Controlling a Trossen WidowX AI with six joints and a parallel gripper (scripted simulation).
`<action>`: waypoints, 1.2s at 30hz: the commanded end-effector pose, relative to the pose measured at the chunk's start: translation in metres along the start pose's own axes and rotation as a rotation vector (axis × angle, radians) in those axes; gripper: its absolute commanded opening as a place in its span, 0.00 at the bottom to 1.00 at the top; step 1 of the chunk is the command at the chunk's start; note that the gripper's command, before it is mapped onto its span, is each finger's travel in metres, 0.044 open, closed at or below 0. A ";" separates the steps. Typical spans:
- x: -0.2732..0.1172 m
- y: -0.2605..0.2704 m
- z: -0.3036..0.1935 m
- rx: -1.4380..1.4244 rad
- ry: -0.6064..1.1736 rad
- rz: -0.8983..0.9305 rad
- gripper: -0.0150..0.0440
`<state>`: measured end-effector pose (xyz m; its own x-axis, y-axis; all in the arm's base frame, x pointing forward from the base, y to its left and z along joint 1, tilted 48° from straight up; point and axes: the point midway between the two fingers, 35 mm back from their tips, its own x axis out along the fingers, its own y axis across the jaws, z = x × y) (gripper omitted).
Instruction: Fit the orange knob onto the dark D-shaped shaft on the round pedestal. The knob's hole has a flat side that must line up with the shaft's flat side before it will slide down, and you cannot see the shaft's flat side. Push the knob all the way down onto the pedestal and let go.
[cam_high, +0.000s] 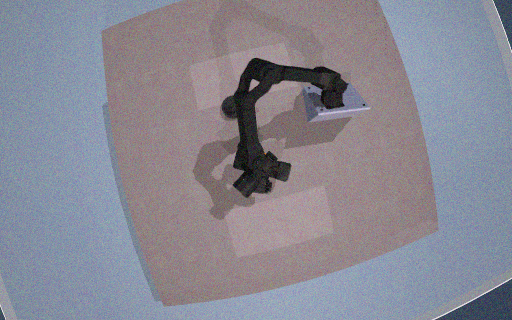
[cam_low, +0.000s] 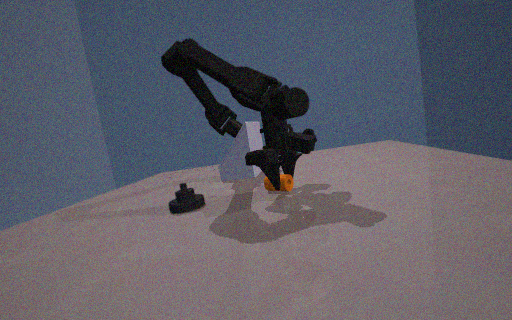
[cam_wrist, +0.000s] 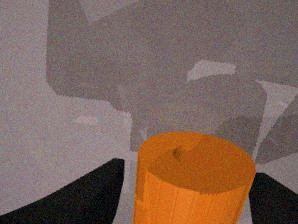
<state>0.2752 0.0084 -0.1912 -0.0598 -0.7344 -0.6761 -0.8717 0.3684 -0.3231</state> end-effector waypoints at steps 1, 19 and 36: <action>0.001 0.000 0.000 -0.007 0.003 -0.002 0.66; 0.000 0.000 -0.001 -0.004 -0.015 -0.001 0.56; -0.009 0.001 -0.014 -0.003 -0.273 0.003 0.56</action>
<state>0.2696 0.0076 -0.1787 0.0525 -0.5846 -0.8096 -0.8721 0.3681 -0.3224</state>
